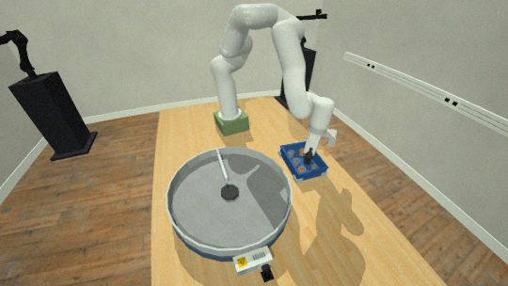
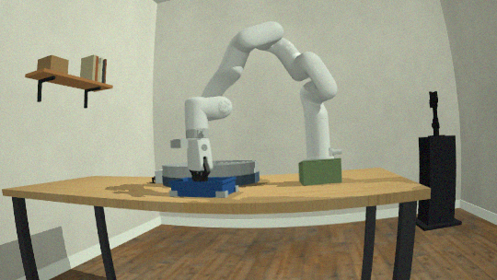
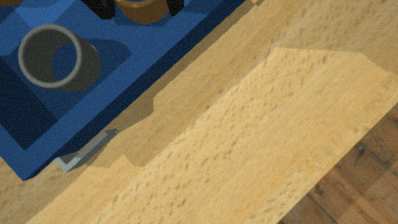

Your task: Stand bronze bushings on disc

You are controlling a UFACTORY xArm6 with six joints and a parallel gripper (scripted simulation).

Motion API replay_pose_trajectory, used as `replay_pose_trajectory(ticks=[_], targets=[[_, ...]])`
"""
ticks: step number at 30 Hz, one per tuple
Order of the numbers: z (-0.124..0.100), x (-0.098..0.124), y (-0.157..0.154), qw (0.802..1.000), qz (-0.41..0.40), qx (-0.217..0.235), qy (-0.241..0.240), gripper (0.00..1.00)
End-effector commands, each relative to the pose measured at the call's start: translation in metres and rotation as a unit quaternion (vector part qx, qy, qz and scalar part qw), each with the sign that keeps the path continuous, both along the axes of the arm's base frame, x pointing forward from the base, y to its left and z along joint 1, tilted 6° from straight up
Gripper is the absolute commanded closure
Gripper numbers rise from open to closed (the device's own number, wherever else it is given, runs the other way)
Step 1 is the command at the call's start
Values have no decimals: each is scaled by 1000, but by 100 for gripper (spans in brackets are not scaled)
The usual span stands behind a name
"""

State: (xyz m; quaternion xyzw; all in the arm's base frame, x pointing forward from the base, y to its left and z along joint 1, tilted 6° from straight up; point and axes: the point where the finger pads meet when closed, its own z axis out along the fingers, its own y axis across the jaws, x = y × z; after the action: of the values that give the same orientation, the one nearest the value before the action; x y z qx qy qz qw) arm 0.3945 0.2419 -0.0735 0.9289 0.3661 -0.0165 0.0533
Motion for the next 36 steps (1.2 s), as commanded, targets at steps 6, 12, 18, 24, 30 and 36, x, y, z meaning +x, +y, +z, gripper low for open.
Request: replay_pose_trajectory(ticks=[6, 12, 18, 24, 30, 36], targets=[[1, 1, 1, 1000, 0, 1, -2, 100], [1, 1, 1, 1000, 0, 1, -2, 100], [2, 1, 1, 1000, 0, 1, -2, 100], [5, 1, 1, 1000, 0, 1, -2, 100], [19, 1, 3, 1000, 0, 1, -2, 100], [43, 1, 6, 1000, 0, 1, -2, 100]])
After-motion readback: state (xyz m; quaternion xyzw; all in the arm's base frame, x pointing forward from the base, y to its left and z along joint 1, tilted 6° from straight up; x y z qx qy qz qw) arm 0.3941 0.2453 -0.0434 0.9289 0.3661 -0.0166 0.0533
